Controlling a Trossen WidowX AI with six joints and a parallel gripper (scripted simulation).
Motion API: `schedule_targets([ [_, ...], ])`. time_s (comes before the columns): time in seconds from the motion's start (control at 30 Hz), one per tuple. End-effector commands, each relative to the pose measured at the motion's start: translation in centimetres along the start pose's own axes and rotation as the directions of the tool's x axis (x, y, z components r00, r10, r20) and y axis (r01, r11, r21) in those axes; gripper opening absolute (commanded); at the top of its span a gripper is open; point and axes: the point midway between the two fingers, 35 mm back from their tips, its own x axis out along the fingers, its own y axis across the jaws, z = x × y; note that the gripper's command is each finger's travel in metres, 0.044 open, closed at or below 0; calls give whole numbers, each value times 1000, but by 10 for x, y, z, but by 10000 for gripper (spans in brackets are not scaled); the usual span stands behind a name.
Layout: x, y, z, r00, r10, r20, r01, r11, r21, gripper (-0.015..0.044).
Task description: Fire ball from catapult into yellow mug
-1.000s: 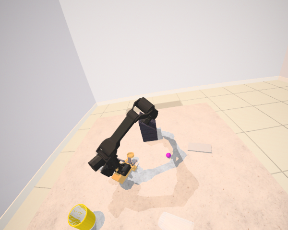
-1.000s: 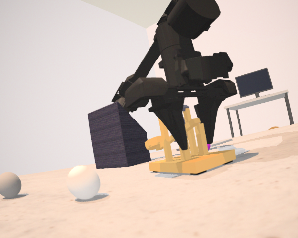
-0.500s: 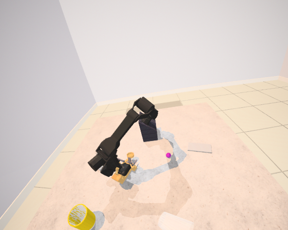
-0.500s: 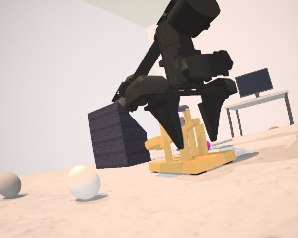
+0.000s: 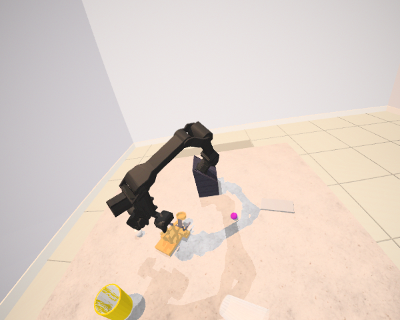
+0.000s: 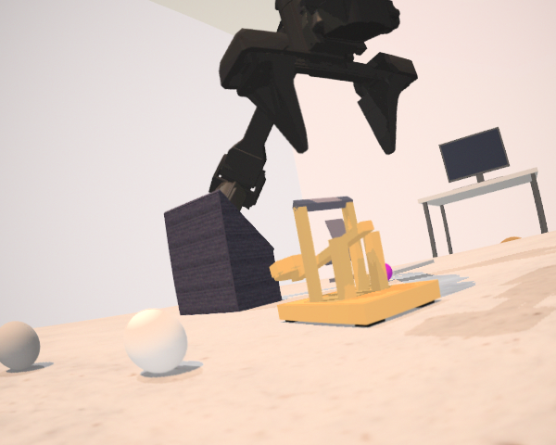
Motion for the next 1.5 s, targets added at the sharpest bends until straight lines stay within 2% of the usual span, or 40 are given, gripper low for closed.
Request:
schedule_targets([
  [0.0,-1,0,-3,1000,3,-18,-3,1000,8,440],
  [0.1,-44,-1,-3,1000,-1,0,1,1000,3,440],
  [0.2,-54,-1,-3,1000,-2,4,2,1000,1,440],
  [0.23,-30,1,-6,1000,6,-21,-5,1000,12,414],
  [0.37,-21,56,-22,1000,-23,-13,22,999,-48,309],
  [0.4,-18,72,-28,1000,-29,-11,29,997,-67,300],
  [0.57,1,137,-70,999,-43,-1,43,986,-160,300],
  [0.73,26,187,-130,999,-32,-4,30,962,-271,300],
  [1.03,58,227,-247,998,17,-53,-38,905,-424,300],
  [1.3,59,224,-248,998,18,-54,-40,904,-426,300],
  [1.47,74,224,-249,998,19,-55,-40,904,-426,300],
])
